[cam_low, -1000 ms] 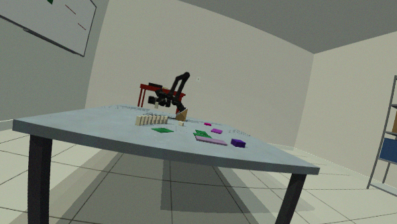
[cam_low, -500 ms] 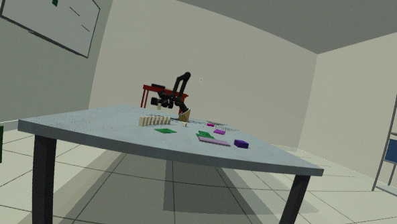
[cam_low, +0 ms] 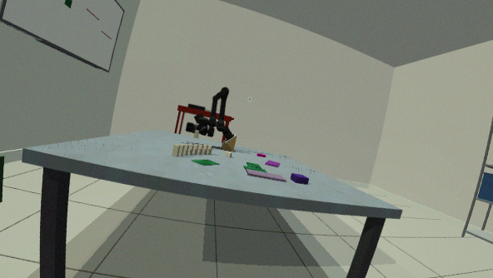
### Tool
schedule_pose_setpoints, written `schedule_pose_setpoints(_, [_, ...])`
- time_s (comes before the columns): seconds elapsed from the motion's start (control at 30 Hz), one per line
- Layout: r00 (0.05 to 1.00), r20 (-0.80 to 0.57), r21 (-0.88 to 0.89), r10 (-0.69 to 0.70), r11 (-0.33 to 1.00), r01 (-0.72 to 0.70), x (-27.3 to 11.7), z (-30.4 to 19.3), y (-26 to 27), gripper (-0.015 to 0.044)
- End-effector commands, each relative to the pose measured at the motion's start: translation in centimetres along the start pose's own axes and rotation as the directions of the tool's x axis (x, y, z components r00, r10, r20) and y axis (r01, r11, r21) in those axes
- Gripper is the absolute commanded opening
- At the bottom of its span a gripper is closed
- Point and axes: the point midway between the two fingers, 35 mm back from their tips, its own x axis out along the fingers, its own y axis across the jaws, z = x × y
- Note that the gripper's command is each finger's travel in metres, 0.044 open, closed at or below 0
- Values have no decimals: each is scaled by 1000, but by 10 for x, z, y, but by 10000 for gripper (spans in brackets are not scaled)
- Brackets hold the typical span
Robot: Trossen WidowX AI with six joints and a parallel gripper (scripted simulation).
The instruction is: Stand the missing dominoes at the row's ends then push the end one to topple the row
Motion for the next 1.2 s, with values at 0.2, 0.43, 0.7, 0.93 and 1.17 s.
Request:
schedule_pose_setpoints(0.2, [1000, -2, -15, 1, 1000, -1, 3, -10, -2, 107])
schedule_pose_setpoints(0.43, [1000, -2, -23, 4, 1000, -4, 5, -18, -2, 107])
schedule_pose_setpoints(0.7, [1000, -2, -31, 7, 999, -7, 7, -27, -1, 107])
schedule_pose_setpoints(0.93, [1000, -3, -38, 10, 999, -10, 9, -35, 0, 107])
schedule_pose_setpoints(1.17, [1000, -3, -46, 13, 999, -13, 10, -43, 3, 107])
